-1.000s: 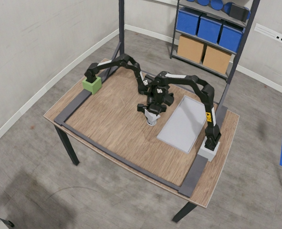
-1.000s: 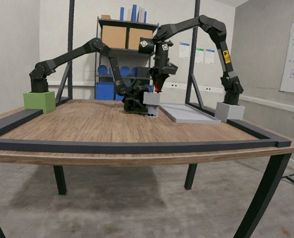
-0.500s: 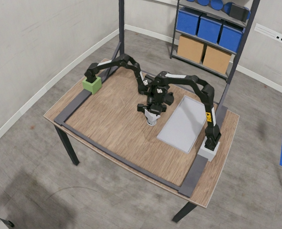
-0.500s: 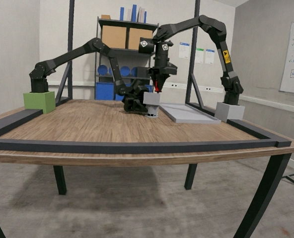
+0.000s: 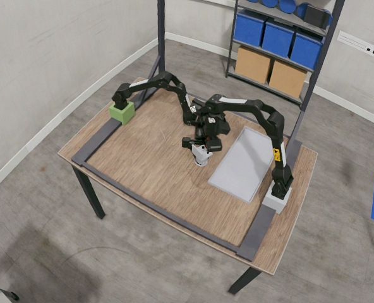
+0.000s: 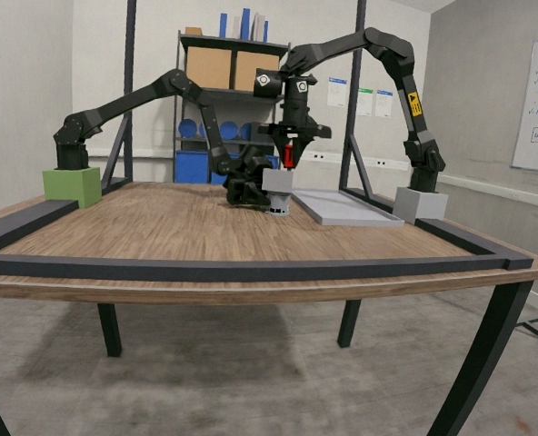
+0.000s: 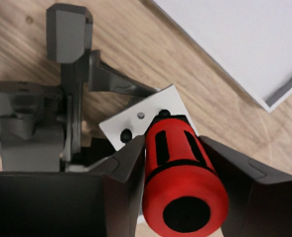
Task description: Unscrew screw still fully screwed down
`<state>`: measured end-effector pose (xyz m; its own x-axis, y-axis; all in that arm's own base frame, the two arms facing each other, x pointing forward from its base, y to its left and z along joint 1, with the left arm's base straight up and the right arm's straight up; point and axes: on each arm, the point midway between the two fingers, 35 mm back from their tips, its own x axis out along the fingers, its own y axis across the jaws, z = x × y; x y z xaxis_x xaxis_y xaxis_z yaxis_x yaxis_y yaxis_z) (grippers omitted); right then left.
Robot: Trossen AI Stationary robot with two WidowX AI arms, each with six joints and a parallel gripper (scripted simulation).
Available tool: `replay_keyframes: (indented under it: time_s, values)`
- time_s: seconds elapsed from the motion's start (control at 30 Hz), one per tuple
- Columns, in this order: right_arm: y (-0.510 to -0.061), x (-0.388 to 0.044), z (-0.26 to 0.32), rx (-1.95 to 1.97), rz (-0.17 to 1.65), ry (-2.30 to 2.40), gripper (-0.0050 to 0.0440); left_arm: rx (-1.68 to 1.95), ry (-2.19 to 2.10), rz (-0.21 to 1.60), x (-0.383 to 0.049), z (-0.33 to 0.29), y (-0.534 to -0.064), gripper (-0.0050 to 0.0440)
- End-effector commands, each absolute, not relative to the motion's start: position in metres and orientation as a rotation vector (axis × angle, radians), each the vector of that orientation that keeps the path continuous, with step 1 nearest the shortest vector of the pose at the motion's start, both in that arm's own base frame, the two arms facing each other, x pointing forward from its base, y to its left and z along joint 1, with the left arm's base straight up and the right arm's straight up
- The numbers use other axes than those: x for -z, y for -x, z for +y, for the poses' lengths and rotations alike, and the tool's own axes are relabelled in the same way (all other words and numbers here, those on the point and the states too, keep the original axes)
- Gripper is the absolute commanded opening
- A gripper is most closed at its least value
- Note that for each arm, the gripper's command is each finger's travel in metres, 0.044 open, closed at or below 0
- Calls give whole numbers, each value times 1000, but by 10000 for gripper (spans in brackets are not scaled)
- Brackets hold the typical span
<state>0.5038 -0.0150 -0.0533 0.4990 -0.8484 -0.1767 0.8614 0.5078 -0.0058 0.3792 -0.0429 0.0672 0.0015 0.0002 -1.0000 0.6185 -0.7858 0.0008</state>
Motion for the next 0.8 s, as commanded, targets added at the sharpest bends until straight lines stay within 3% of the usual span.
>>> replay_keyframes:
  time_s: [0.0,0.3,0.47,0.77]
  values:
    - [-510,39,-16,1039,136,-112,245,1728,-1778,718,-76,-42,-380,130]
    - [-510,39,-16,1039,136,-112,245,1479,-1524,970,-76,-42,-381,130]
    - [-510,39,-16,1039,136,-112,245,1479,-1524,970,-76,-42,-381,130]
    - [-510,39,-16,1039,136,-112,245,1214,-1254,1172,-76,-42,-381,130]
